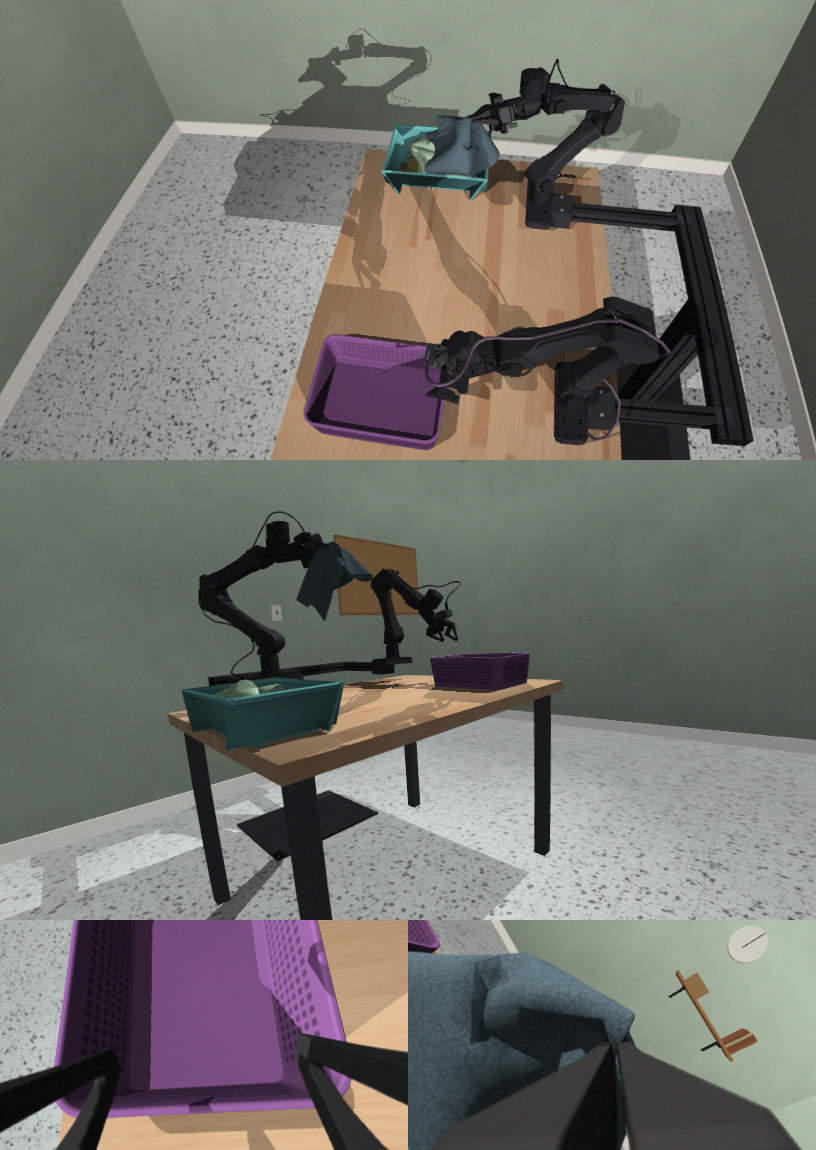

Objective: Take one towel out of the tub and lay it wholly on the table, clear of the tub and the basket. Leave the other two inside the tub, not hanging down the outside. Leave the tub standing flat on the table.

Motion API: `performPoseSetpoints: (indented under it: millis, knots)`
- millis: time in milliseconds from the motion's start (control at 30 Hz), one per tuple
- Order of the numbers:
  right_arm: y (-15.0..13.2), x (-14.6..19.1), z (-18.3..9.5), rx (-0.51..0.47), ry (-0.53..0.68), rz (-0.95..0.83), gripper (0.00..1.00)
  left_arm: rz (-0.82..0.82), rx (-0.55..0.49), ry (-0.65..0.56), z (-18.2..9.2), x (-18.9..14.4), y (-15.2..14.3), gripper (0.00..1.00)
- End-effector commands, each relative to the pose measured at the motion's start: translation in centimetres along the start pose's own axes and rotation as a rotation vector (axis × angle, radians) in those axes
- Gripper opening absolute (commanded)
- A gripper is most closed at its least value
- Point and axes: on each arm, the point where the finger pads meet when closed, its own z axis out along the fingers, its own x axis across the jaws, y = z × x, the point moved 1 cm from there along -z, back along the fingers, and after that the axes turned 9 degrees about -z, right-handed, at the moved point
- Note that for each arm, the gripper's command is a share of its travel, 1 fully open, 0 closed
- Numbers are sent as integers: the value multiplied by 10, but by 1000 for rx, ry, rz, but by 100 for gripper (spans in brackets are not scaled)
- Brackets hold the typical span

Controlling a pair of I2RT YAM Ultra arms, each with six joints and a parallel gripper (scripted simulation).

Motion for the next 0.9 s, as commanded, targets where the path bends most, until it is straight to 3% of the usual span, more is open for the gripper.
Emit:
performPoseSetpoints:
  millis: [0, 867]
  knots:
    - [17, -26, -14, -39, -79, 23, 1, 2, -15, -5, -2, -2, 5, 100]
    - [81, 10, -27, -23, -35, 23, 1, 2, -15, -5, -2, -2, 5, 100]
